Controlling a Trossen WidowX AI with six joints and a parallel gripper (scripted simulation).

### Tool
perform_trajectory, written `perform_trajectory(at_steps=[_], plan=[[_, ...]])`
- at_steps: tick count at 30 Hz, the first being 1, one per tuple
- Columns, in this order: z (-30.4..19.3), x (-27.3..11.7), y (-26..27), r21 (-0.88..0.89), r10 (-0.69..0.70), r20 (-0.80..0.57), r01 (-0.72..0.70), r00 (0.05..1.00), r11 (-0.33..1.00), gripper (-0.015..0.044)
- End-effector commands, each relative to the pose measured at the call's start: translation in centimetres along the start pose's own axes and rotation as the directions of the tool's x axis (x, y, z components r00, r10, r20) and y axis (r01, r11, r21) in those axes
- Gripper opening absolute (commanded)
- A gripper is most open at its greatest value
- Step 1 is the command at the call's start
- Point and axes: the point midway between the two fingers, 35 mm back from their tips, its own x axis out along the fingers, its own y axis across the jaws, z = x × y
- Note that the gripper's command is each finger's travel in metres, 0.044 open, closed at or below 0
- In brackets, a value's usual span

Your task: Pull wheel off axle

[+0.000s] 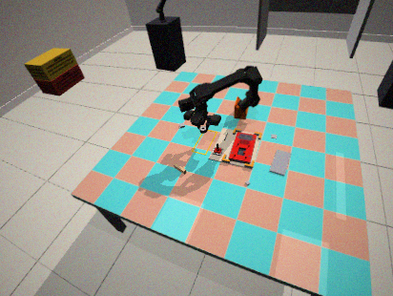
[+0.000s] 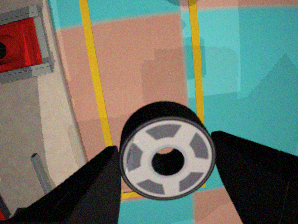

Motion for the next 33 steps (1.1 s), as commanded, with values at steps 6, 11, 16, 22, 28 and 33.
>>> perform_trajectory(at_steps=[6,11,16,22,28,33], plan=[[0.0,4.7,0.0,0.010,0.011,-0.003,-0.010,1.000,1.000,0.0000],[-0.2,7.6,0.2,0.009,0.013,-0.003,-0.013,1.000,1.000,0.0000],[-0.3,8.4,0.3,0.009,0.014,-0.003,-0.014,1.000,1.000,0.0000],[-0.1,8.0,0.2,-0.001,0.007,-0.003,-0.007,1.000,1.000,0.0053],[-0.1,8.0,0.2,-0.001,0.007,-0.003,-0.007,1.000,1.000,0.0210],[0.0,6.7,0.2,0.001,0.007,-0.003,-0.007,1.000,1.000,0.0300]])
